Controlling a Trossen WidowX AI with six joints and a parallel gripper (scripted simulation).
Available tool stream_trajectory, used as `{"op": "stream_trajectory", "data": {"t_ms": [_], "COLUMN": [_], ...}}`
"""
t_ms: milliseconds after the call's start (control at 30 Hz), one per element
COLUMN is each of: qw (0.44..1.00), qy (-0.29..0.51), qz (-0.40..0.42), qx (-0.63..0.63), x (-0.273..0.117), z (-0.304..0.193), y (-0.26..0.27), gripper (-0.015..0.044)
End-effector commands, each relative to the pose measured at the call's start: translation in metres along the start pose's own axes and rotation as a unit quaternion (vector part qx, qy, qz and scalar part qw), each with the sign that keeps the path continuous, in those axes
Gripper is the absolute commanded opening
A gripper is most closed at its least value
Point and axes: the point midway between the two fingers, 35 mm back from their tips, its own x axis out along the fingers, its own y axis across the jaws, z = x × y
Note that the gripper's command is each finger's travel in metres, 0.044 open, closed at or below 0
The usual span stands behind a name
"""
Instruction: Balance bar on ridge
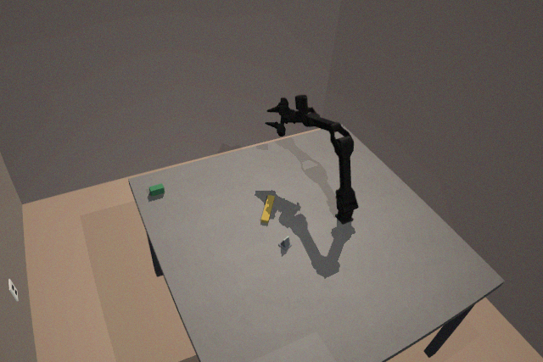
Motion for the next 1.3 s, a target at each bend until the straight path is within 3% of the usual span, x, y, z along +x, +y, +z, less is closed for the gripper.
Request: {"op": "stream_trajectory", "data": {"t_ms": [0,633,1267], "qw": [0.999,0.977,0.909], "qy": [0.020,0.104,0.188], "qz": [0.032,0.181,0.342], "qx": [-0.002,-0.038,-0.144], "x": [0.018,0.061,0.047], "z": [0.007,0.037,0.061], "y": [0.028,0.158,0.288], "gripper": [0.0315,0.0315,0.0315]}}
